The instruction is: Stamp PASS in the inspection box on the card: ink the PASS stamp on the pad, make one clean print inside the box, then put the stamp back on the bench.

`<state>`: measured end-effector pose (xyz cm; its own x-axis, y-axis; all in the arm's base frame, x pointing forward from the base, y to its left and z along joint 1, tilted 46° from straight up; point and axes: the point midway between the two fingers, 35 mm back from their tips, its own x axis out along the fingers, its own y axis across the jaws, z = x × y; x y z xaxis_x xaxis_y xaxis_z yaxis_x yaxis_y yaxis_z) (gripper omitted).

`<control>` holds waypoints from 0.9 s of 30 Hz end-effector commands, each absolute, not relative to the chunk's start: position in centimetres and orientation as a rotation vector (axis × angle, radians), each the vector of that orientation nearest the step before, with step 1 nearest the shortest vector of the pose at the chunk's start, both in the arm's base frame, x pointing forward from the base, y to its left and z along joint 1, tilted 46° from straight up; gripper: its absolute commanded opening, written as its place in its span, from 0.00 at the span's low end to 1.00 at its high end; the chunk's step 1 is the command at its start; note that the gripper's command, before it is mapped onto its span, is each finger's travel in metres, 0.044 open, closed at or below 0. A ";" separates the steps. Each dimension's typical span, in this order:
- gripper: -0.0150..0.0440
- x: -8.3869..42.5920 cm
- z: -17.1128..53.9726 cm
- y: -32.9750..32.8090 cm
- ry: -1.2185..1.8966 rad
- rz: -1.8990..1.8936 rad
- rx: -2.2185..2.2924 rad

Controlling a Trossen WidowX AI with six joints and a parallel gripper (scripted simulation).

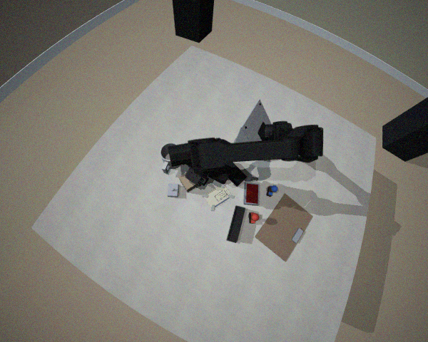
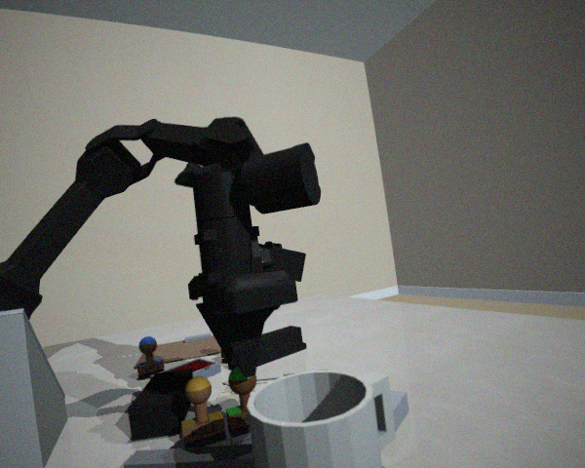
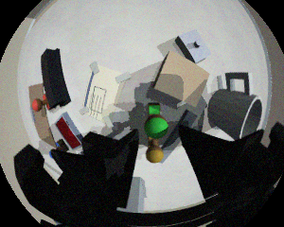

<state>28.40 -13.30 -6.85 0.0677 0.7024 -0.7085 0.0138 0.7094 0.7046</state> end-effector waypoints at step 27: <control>0.50 28.6 -9.5 -10.4 1.424 0.578 0.638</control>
<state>28.60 -10.35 -9.54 0.0665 0.7049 -0.7062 0.0130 0.7071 0.7070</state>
